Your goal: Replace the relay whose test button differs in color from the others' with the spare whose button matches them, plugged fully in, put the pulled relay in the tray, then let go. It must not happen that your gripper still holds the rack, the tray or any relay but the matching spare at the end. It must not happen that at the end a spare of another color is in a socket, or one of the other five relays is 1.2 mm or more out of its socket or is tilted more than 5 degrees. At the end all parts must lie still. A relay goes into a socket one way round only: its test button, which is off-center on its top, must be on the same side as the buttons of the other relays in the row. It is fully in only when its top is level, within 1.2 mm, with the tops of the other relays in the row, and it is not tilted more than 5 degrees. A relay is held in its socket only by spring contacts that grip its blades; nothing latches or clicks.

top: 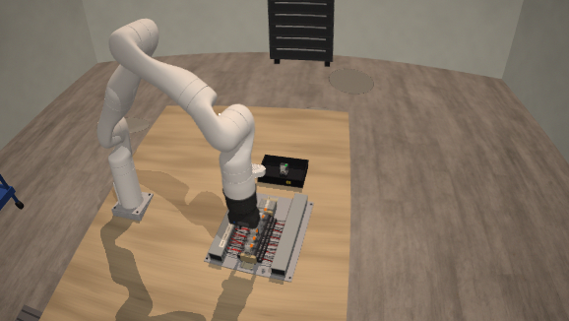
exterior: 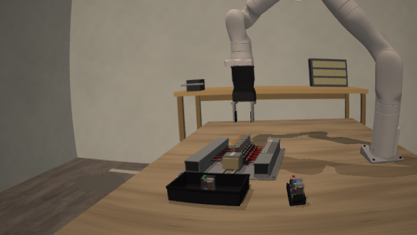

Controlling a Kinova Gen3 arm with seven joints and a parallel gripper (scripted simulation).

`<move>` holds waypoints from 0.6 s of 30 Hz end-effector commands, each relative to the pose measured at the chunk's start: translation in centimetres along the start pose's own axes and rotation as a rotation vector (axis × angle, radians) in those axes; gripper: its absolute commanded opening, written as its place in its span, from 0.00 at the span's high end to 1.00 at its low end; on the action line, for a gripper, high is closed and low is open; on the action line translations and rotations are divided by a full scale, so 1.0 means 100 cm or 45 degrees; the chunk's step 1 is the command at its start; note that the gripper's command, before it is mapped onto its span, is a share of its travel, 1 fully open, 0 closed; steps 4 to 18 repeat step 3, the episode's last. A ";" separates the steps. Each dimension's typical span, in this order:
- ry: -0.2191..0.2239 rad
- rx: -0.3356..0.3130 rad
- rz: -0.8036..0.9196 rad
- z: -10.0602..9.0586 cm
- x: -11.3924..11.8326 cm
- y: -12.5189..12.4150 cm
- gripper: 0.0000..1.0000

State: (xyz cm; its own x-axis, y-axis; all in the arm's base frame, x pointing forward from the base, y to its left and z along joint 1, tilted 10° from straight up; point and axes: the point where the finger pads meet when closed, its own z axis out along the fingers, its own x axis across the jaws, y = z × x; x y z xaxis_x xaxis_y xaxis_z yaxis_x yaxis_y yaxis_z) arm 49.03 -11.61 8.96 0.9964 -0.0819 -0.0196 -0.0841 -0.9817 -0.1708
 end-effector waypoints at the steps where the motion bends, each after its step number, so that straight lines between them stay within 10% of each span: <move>1: 0.003 -0.001 0.000 -0.001 0.001 0.000 0.00; 18: 0.003 -0.001 0.000 -0.001 0.001 0.000 0.00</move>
